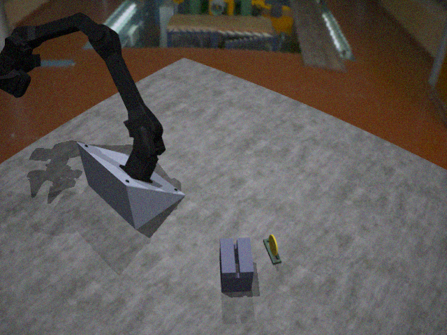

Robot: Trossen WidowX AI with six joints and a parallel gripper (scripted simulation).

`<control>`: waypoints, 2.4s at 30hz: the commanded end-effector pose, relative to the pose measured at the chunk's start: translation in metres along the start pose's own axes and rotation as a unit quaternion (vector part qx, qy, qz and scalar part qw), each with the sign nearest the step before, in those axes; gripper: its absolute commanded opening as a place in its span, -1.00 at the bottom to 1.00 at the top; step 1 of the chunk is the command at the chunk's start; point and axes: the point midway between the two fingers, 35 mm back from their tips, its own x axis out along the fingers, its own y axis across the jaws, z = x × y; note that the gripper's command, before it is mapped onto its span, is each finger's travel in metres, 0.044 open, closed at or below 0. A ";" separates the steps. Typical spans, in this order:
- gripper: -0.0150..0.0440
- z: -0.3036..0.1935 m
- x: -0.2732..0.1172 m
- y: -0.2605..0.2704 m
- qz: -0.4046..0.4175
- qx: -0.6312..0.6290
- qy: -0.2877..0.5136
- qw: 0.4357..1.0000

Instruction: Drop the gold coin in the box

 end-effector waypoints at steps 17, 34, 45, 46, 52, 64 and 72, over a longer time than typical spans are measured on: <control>0.05 0.049 0.143 0.086 0.222 0.116 0.075 0.965; 0.05 0.125 0.257 0.278 0.452 0.162 0.244 0.843; 0.05 0.177 0.260 0.431 0.521 0.157 0.391 0.742; 0.05 0.181 0.257 0.445 0.525 0.153 0.405 0.733; 0.05 0.199 0.226 0.528 0.526 0.139 0.495 0.677; 0.05 0.210 0.118 0.657 0.460 0.095 0.658 0.589; 0.05 0.209 0.054 0.699 0.408 0.063 0.714 0.565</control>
